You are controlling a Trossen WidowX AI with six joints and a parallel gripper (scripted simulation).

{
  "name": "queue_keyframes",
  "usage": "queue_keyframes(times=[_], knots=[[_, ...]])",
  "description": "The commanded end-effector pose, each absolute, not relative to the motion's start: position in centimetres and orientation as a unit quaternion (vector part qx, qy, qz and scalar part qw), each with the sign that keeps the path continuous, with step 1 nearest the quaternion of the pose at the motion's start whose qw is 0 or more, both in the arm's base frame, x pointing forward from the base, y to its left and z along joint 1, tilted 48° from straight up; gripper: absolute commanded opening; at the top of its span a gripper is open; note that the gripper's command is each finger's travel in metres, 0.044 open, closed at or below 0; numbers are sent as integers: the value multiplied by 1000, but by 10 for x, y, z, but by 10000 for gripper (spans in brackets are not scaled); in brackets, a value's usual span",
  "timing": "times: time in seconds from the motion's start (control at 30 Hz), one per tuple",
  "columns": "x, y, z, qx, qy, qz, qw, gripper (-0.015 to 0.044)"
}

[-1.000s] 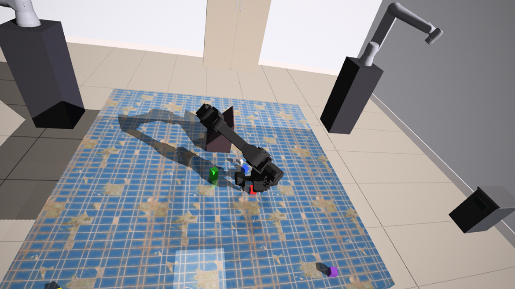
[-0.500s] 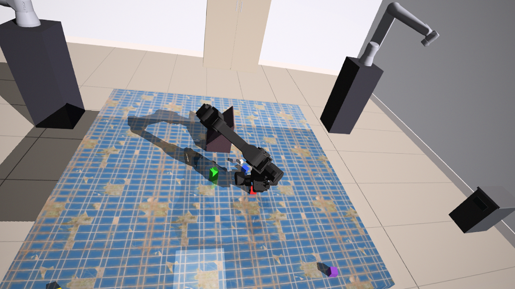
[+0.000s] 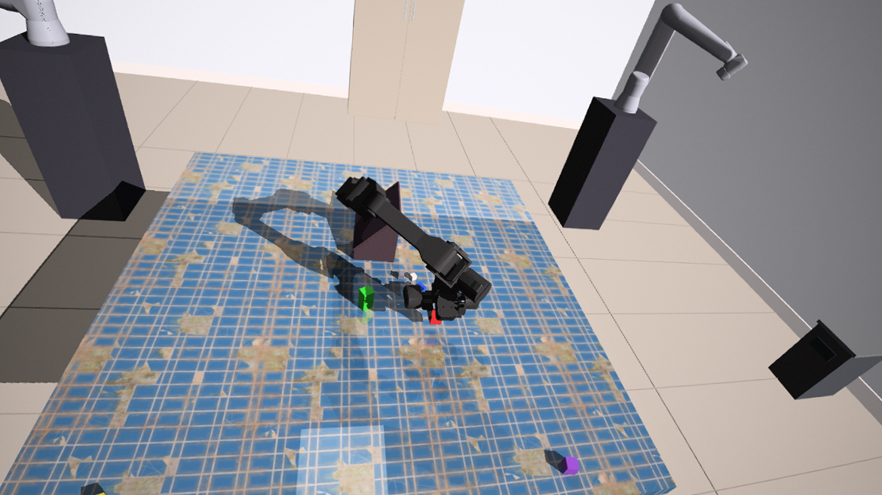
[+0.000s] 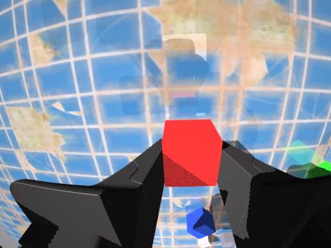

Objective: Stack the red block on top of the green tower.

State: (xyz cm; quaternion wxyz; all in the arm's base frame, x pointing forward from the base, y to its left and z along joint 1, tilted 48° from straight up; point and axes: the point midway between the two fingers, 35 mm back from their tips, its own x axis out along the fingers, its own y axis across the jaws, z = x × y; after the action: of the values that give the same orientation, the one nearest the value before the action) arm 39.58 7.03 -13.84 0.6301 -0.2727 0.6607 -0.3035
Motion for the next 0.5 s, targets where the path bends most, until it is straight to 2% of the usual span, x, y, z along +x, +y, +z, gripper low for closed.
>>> queue_keyframes(times=[0.0,0.47], knots=[[399,87,-124,-268,658,-302,635,0],[402,127,-88,-268,659,-302,635,0]])
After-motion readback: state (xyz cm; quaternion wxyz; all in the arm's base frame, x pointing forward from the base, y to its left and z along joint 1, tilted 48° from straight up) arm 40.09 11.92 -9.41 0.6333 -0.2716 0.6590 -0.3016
